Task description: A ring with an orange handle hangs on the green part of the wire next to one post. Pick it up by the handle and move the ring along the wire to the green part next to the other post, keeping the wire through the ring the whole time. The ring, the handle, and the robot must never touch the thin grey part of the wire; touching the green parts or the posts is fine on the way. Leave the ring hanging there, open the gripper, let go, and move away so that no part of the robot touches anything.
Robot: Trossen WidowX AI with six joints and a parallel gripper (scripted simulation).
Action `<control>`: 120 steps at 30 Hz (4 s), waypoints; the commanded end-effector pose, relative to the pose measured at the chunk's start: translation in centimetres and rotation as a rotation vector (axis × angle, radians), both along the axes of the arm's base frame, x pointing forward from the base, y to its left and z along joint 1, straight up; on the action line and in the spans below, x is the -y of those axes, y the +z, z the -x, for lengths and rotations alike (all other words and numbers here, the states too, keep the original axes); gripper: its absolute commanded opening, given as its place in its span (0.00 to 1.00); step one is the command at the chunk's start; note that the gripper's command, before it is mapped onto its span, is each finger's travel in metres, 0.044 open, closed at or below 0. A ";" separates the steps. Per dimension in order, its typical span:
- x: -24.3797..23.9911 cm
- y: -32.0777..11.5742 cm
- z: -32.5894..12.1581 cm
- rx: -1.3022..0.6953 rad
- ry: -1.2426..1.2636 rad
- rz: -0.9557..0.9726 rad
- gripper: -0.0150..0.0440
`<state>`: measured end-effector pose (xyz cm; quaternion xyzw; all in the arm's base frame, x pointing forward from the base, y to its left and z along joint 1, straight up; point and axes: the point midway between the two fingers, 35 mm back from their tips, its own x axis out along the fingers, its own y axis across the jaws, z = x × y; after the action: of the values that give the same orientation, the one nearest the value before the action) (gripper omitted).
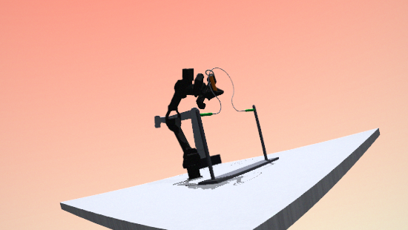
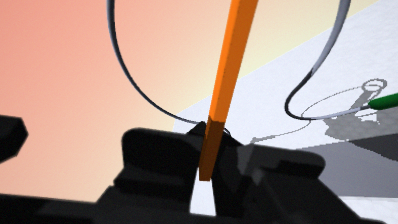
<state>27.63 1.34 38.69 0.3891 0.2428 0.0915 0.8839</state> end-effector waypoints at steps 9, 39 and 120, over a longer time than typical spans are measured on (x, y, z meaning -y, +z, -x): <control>0.3 -0.3 -0.1 -0.004 -0.009 0.173 0.00; 1.2 -0.7 -0.1 -0.009 -0.034 0.561 0.00; 3.6 -0.2 -0.1 0.016 -0.100 1.601 0.00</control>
<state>27.82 -2.10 38.41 -0.3318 0.2135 -0.1410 0.9080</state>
